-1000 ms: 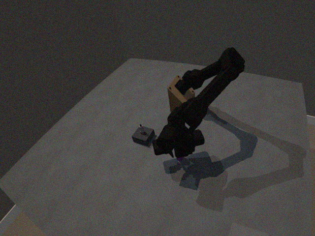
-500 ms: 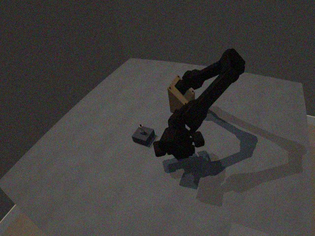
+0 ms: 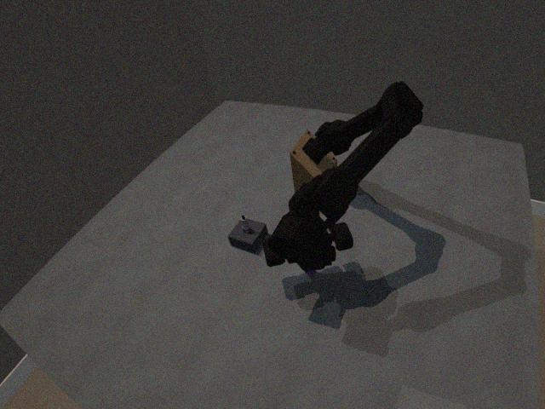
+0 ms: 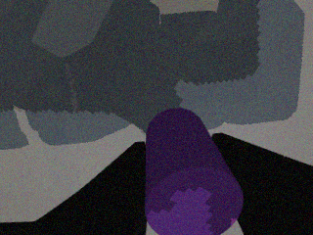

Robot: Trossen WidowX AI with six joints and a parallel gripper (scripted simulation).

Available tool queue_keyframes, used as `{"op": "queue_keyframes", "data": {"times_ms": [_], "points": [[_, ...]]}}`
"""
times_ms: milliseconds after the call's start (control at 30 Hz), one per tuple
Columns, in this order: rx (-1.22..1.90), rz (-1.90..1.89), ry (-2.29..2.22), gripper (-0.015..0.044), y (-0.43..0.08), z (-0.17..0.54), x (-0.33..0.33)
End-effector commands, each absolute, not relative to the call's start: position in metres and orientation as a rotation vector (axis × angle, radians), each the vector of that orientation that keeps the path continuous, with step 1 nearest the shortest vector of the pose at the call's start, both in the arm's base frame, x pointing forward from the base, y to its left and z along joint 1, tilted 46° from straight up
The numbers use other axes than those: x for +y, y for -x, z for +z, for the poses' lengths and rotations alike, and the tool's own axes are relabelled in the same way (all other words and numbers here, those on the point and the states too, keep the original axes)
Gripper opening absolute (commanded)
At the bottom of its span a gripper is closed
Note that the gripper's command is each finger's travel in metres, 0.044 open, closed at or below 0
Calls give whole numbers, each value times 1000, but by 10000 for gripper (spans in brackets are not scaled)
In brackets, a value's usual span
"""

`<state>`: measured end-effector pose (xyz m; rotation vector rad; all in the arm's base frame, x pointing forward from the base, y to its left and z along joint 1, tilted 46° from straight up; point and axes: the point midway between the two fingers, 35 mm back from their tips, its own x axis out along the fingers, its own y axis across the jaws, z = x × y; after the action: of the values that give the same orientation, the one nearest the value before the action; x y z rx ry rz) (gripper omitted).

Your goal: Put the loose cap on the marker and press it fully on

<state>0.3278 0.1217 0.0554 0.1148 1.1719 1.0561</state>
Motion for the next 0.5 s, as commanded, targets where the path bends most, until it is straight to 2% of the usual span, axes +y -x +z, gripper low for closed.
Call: {"op": "queue_keyframes", "data": {"times_ms": [0, 467], "points": [[1164, 1059, -108, 0, -330, 63, 116], [1164, 1059, -108, 0, -328, 86, 91]]}}
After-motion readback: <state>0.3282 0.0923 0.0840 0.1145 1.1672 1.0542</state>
